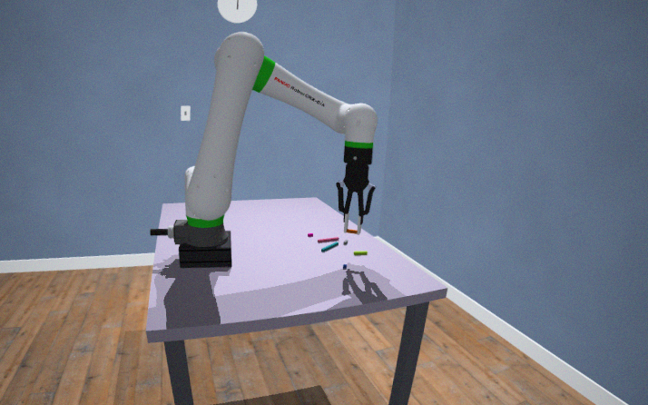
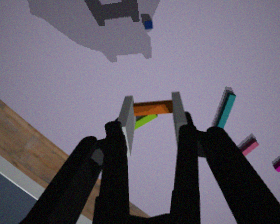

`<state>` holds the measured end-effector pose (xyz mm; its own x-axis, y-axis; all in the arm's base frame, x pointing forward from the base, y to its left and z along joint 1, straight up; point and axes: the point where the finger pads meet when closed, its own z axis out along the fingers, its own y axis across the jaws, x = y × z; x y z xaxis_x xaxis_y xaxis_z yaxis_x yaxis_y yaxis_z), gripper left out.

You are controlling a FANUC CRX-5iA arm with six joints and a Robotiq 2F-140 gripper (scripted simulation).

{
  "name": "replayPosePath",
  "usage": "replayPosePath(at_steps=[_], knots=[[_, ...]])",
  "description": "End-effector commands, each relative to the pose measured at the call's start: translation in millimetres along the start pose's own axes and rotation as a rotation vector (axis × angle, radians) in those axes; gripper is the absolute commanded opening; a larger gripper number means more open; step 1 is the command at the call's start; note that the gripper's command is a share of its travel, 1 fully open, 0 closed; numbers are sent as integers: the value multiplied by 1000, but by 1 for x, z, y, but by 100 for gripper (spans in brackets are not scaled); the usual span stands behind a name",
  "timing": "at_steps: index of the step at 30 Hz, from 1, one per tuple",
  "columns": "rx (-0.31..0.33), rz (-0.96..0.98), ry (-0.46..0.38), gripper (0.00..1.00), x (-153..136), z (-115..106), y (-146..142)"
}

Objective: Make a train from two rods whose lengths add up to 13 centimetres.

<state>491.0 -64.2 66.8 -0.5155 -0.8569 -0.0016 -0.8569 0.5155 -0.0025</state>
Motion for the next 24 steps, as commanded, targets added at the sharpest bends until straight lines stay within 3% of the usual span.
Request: replayPosePath(at_steps=[1,6,9,19,21,22,24], knots=[[0,0,0,23,0,0,0],[0,-9,0,23,-4,0,2],[0,-97,0,23,-42,0,23],[0,-265,0,23,-109,0,71],[0,-265,0,23,-109,0,71],[0,-316,0,23,-127,0,88],[0,-346,0,23,-138,0,98]])
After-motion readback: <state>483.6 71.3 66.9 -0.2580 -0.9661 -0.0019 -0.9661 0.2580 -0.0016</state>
